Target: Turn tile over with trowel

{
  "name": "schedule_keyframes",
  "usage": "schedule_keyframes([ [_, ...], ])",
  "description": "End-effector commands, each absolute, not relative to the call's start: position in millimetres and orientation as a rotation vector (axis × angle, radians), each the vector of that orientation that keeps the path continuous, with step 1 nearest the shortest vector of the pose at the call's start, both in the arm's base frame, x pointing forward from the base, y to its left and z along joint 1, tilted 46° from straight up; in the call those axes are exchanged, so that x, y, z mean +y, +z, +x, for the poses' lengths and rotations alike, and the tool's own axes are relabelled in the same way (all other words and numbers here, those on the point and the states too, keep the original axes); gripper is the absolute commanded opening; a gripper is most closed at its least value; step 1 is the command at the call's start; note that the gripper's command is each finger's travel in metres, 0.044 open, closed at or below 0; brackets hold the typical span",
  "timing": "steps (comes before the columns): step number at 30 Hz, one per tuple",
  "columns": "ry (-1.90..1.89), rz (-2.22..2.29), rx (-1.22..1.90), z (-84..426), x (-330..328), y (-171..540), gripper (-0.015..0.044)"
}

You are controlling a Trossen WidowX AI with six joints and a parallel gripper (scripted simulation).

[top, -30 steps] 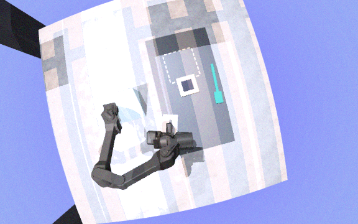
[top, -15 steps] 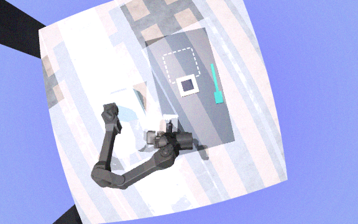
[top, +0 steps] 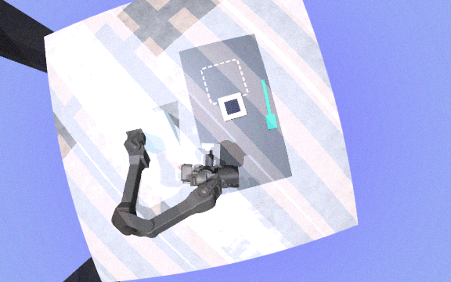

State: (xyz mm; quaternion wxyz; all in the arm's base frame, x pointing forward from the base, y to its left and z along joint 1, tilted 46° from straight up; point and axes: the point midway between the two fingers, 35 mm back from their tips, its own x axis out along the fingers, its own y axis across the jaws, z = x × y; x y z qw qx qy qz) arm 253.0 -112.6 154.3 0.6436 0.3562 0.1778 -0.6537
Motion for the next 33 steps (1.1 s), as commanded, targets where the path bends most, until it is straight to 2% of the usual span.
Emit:
schedule_keyframes([
  [1, -1.509, 0.872, 0.354, 253.2, -112.6, 153.8, 0.013],
  [33, -1.673, 1.599, -0.421, 253.2, -112.6, 153.8, 0.013],
])
